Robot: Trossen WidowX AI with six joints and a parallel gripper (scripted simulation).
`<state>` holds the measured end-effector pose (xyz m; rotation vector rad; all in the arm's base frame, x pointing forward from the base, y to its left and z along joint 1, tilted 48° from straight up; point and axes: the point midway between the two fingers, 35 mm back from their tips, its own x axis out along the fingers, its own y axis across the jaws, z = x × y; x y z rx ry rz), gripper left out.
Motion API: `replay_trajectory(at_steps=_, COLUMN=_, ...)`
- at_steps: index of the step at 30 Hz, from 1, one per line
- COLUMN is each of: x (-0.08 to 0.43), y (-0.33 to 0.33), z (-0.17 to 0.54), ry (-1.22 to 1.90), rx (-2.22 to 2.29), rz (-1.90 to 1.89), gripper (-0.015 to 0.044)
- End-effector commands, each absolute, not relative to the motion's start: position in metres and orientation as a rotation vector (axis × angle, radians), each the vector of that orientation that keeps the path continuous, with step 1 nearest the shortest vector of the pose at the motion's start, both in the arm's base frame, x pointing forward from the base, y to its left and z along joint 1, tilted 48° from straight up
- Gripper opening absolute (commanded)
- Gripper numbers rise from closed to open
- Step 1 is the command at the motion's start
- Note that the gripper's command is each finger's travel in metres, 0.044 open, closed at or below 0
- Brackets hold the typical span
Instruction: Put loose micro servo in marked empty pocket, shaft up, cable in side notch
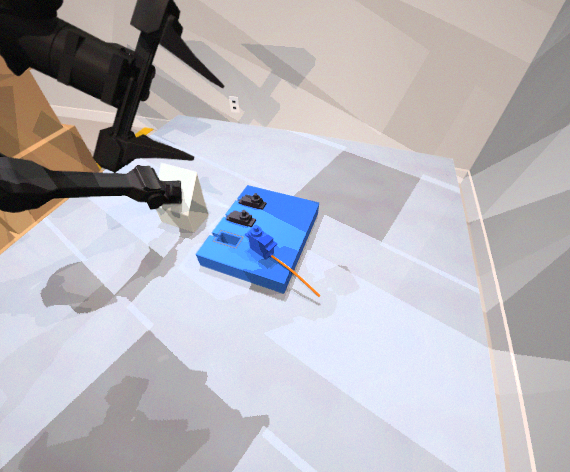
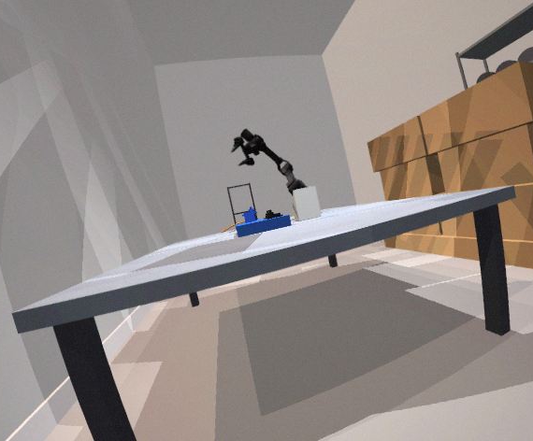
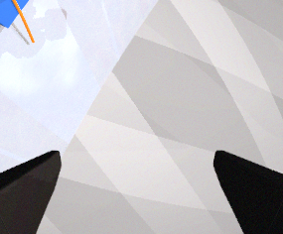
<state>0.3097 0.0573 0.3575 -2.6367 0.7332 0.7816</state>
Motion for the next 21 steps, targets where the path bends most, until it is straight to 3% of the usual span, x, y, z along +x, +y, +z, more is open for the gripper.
replay_trajectory(at_steps=1, x=0.323, y=0.050, z=0.323, ry=0.846, rx=-2.632, rz=0.911, gripper=0.0440)
replay_trajectory(at_steps=21, x=0.334, y=-0.026, z=0.156, ry=1.408, rx=-2.381, rz=1.628, gripper=0.0440)
